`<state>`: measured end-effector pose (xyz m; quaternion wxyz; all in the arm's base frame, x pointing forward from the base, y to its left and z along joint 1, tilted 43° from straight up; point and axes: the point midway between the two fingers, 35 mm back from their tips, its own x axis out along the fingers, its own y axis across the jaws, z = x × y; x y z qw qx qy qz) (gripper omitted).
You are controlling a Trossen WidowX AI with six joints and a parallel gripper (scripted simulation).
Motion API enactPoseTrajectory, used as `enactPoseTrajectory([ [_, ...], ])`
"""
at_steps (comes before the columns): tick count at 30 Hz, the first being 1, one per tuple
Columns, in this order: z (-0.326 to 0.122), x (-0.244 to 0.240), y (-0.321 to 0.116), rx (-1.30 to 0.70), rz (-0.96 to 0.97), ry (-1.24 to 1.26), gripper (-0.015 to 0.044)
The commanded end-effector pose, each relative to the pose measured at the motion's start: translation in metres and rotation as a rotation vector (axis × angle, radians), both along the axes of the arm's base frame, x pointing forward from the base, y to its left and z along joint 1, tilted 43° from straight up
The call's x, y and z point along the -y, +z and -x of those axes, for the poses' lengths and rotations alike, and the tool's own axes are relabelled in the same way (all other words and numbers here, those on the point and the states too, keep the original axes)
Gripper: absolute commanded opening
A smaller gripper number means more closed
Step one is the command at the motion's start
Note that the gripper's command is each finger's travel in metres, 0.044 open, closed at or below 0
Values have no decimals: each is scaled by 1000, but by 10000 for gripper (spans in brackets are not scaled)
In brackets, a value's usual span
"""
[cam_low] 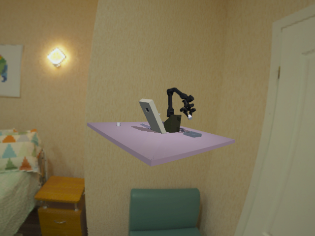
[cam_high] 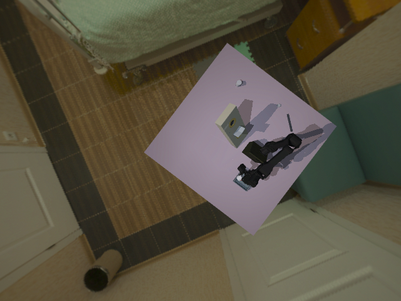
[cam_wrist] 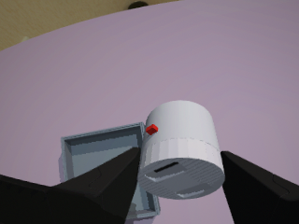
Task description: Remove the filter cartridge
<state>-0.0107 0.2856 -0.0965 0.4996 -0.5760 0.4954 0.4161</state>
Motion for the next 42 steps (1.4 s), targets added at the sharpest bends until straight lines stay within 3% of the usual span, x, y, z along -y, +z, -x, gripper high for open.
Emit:
enactPoseTrajectory([
  [1,27,20,-22,-74,18,85,0],
  [13,85,90,-67,-269,76,312,0],
  [40,75,140,-123,-272,78,316,0],
  [42,76,137,-121,-267,80,322,53],
])
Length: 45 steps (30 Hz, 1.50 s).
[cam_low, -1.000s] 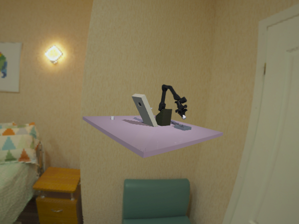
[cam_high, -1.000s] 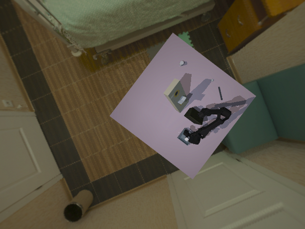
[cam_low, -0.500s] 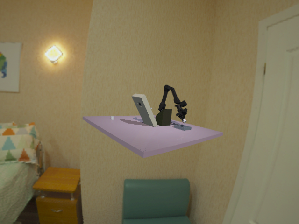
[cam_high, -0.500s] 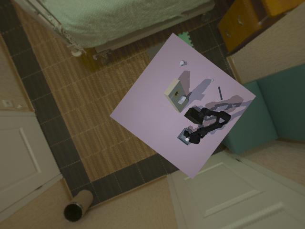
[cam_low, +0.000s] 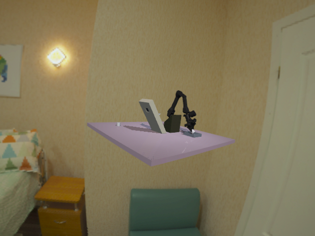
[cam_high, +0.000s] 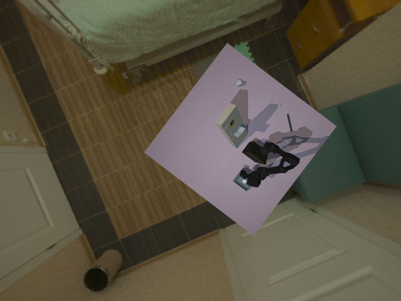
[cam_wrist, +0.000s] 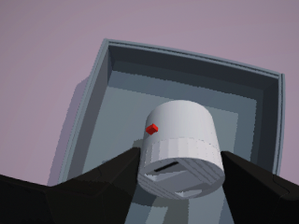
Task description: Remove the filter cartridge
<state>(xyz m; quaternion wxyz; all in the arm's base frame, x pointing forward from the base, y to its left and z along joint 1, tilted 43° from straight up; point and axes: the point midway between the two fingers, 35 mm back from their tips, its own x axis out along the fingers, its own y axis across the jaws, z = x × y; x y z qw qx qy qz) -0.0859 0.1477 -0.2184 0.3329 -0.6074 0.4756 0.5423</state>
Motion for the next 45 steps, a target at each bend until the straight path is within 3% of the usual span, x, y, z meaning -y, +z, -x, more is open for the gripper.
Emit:
enactPoseTrajectory([
  [1,1,-1,0,-1,-2,0,79],
  [15,1,-1,0,-1,-2,0,440],
  [19,2,-8,6,-1,-2,0,440],
  [25,10,-47,53,0,-2,0,440],
  [45,10,-42,44,-9,-12,-8,440],
])
